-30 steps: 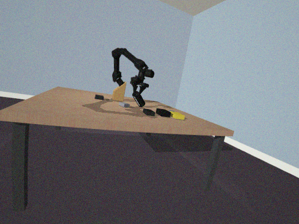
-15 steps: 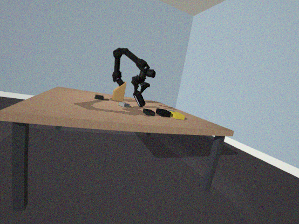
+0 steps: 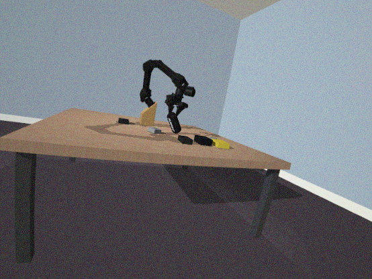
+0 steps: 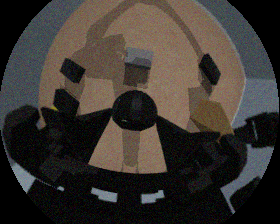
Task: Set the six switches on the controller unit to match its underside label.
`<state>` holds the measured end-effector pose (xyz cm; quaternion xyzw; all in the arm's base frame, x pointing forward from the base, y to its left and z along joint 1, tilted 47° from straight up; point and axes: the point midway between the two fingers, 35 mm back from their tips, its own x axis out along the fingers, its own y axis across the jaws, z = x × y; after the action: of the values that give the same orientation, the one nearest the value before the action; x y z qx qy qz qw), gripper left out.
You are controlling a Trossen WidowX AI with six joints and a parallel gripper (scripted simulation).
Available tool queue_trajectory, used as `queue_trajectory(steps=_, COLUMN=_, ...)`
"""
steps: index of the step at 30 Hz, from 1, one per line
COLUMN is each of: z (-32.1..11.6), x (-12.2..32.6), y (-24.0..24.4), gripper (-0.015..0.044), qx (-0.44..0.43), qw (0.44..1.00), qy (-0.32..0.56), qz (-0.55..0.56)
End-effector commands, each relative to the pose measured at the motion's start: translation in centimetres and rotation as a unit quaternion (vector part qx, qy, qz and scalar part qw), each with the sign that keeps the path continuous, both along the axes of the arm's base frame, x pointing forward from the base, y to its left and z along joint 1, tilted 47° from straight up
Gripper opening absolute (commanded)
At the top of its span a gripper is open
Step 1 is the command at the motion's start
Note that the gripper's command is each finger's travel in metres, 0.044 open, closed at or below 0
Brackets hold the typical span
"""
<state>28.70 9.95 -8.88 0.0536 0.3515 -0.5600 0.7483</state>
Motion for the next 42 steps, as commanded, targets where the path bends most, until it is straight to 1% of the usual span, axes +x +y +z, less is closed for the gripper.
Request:
queue_trajectory(steps=1, z=-0.3, x=-0.2, y=0.5, gripper=0.0336, qx=-0.001, qw=1.0, qy=0.0, qz=0.001)
queue_trajectory(steps=42, z=-2.0, x=-1.9, y=3.1, gripper=0.0336, qx=-0.038, qw=0.999, qy=-0.016, qz=0.014)
